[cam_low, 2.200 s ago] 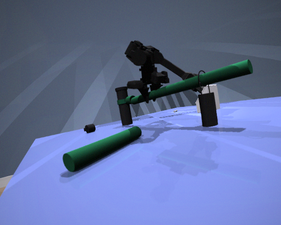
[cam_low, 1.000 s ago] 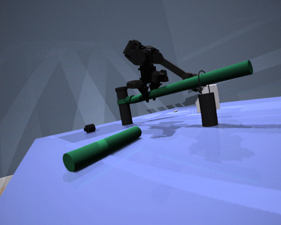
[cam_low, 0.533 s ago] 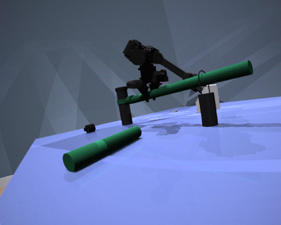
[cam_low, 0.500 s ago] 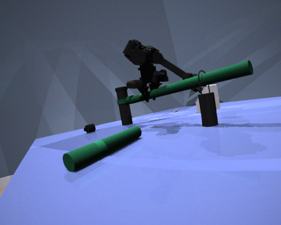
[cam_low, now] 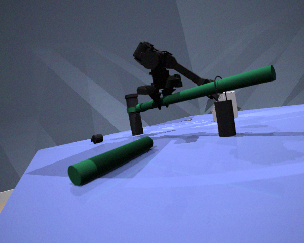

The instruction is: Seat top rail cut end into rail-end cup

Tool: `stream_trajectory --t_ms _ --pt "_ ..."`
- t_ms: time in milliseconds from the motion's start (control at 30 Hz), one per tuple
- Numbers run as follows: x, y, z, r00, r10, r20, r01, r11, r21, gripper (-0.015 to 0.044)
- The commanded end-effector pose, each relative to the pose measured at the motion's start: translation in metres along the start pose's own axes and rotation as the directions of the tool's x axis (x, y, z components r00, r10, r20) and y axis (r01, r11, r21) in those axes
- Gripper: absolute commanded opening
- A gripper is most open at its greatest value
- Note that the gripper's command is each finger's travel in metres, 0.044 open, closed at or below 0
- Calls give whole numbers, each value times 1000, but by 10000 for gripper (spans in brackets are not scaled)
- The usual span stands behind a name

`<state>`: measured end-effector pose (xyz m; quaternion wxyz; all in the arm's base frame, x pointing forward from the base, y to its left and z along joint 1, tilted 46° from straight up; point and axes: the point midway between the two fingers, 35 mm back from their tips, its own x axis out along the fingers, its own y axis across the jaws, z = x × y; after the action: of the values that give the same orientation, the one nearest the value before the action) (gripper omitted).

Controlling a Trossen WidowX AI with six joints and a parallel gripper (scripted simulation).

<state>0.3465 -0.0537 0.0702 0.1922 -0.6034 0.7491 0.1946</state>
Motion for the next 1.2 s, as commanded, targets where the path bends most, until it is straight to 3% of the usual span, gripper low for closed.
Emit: stream_trajectory --t_ms 0,1167 --pt "-3 -1 -1 1000 -8 5 8 1000 7 0" --pt "3 0 -10 1000 1 -1 -1 1000 -1 0"
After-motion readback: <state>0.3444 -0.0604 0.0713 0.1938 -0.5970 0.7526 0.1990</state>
